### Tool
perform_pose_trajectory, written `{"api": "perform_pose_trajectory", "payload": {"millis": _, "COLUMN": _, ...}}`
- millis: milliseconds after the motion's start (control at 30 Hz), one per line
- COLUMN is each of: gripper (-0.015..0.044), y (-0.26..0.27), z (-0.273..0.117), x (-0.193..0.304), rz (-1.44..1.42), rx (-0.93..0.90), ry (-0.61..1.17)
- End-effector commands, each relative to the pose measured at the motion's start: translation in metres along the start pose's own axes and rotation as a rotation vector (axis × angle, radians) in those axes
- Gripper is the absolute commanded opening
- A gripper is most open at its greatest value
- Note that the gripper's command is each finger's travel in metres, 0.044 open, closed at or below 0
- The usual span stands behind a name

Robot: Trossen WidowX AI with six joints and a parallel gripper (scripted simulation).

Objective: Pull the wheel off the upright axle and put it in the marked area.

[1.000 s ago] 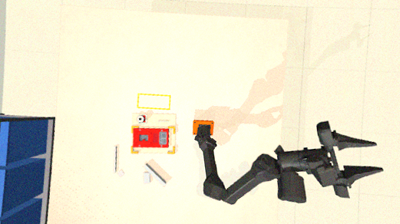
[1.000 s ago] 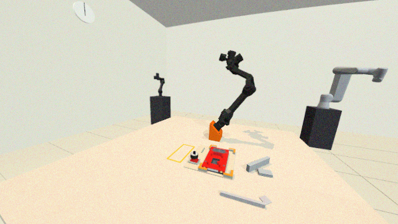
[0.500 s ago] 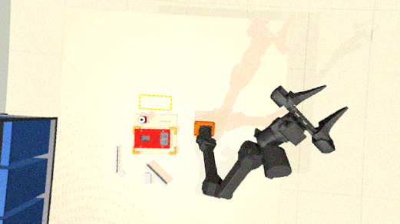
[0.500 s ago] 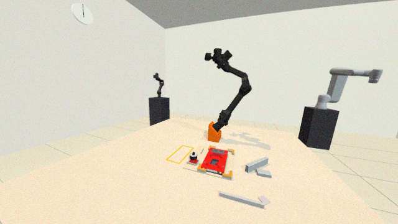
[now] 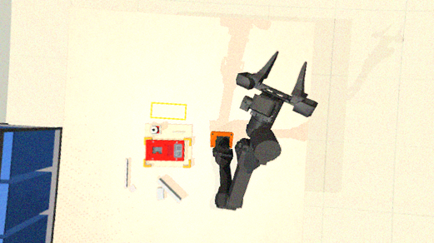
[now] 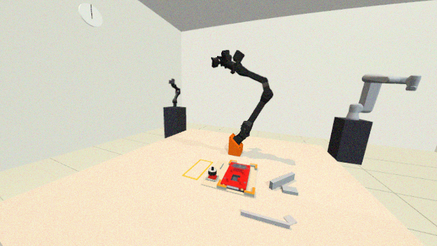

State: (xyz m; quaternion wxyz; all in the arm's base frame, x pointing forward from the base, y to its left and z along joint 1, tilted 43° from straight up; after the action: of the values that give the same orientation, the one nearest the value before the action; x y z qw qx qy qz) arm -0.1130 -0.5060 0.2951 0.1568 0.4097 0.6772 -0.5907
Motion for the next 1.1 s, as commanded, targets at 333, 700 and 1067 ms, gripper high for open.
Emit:
{"api": "perform_pose_trajectory", "payload": {"millis": 333, "gripper": 0.0300, "y": 0.099, "z": -0.008, "x": -0.027, "rz": -0.106, "rx": -0.295, "ry": -0.015}}
{"api": "perform_pose_trajectory", "payload": {"millis": 700, "gripper": 0.0300, "y": 0.199, "z": -0.034, "x": -0.048, "rz": -0.184, "rx": -0.609, "ry": -0.028}}
{"api": "perform_pose_trajectory", "payload": {"millis": 1067, "gripper": 0.0300, "y": 0.293, "z": -0.084, "x": -0.059, "rz": -0.268, "rx": -0.924, "ry": -0.020}}
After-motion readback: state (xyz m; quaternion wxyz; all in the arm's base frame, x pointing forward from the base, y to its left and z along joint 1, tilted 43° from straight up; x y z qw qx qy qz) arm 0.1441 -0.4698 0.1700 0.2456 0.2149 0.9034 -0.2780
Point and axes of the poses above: the point midway between the two fingers, 35 mm back from their tips, its own z axis out along the fingers, its own y axis across the jaws, x = y × z, the point moved 4 cm from there along -z, back along the fingers, and after that the axes turned 10 degrees about -z, right-handed, at the moved point
